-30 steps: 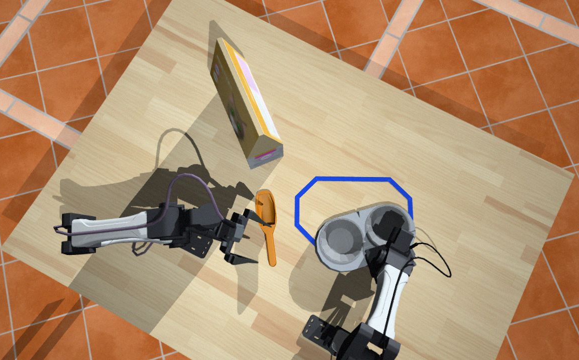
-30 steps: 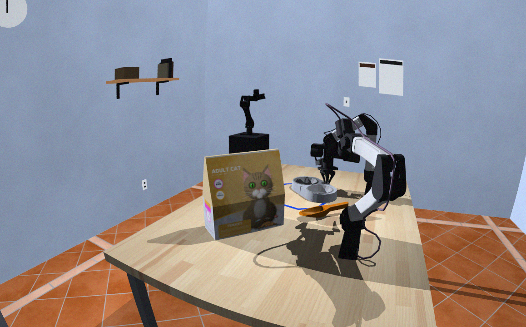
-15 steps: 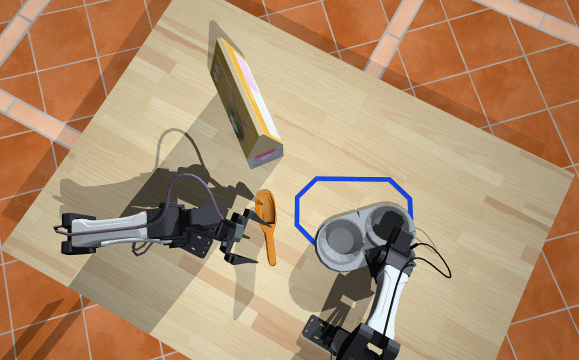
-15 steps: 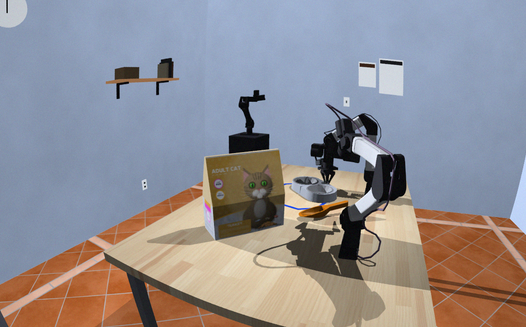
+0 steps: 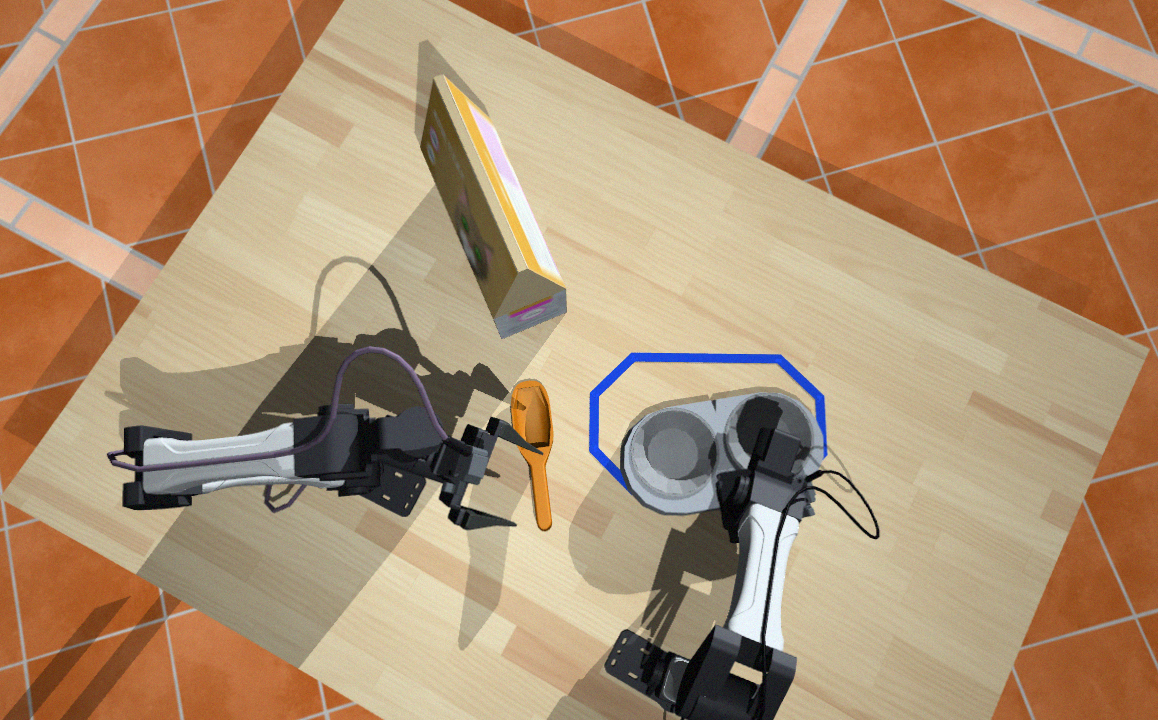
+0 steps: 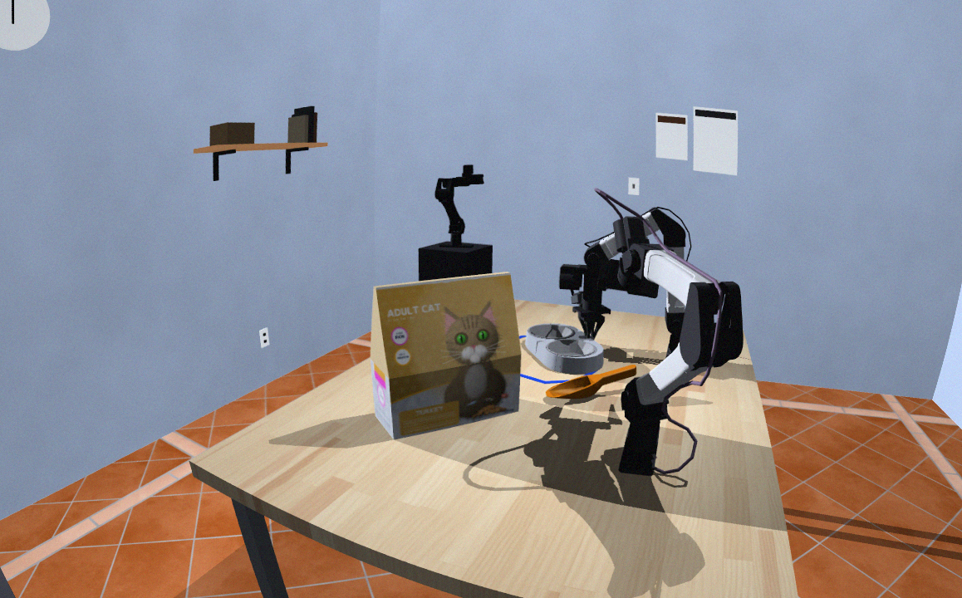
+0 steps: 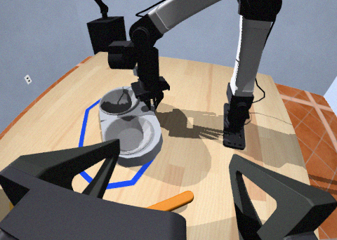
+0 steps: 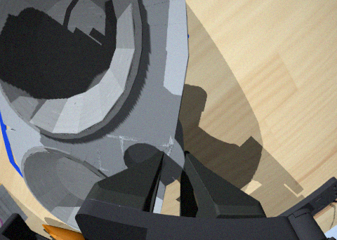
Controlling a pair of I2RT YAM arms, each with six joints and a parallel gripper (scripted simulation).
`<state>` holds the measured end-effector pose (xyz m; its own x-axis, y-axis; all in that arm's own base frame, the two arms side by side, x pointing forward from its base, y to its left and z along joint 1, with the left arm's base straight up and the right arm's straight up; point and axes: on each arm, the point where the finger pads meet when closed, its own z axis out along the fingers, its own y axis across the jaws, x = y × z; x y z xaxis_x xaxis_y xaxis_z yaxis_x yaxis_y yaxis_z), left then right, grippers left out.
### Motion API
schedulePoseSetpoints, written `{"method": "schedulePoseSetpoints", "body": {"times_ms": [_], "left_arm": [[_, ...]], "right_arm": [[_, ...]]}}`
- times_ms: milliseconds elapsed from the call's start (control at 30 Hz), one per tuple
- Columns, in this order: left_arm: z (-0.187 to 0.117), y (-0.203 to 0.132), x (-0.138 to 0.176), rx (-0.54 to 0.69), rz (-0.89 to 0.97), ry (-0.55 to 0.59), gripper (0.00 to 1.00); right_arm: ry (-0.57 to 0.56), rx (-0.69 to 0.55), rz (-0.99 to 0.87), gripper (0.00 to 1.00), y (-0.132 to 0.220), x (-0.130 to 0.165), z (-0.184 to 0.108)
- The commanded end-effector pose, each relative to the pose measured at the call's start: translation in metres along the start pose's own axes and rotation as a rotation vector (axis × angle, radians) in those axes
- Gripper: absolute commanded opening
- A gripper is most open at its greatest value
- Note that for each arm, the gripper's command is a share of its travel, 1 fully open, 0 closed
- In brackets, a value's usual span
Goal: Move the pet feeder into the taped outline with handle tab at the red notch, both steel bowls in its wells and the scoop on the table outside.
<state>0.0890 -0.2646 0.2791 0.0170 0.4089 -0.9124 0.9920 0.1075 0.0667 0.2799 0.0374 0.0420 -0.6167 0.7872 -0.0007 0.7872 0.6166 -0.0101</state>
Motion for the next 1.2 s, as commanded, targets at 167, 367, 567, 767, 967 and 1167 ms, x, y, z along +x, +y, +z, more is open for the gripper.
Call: {"method": "schedulePoseSetpoints", "body": {"times_ms": [167, 367, 567, 767, 967, 1167], "left_arm": [[0.002, 0.003, -0.005, -0.019, 0.007, -0.031, 1.0], [0.002, 0.006, -0.002, -0.038, -0.008, -0.018, 1.0], [0.001, 0.016, 0.017, -0.103, -0.057, 0.063, 1.0], [-0.003, 0.027, 0.036, -0.182, -0.103, 0.14, 1.0], [-0.004, 0.028, 0.038, -0.191, -0.107, 0.148, 1.0], [-0.004, 0.028, 0.038, -0.191, -0.106, 0.148, 1.0]], "right_arm": [[0.0, -0.011, 0.022, 0.1, 0.011, 0.002, -0.001], [0.007, -0.017, 0.067, 0.1, 0.015, 0.004, -0.002], [0.012, -0.007, 0.147, 0.1, 0.024, 0.01, -0.002], [0.013, -0.003, 0.218, 0.1, 0.048, 0.022, -0.002], [0.008, -0.017, 0.195, 0.1, 0.062, 0.025, -0.002], [0.009, -0.014, 0.195, 0.1, 0.06, 0.025, -0.001]]}}
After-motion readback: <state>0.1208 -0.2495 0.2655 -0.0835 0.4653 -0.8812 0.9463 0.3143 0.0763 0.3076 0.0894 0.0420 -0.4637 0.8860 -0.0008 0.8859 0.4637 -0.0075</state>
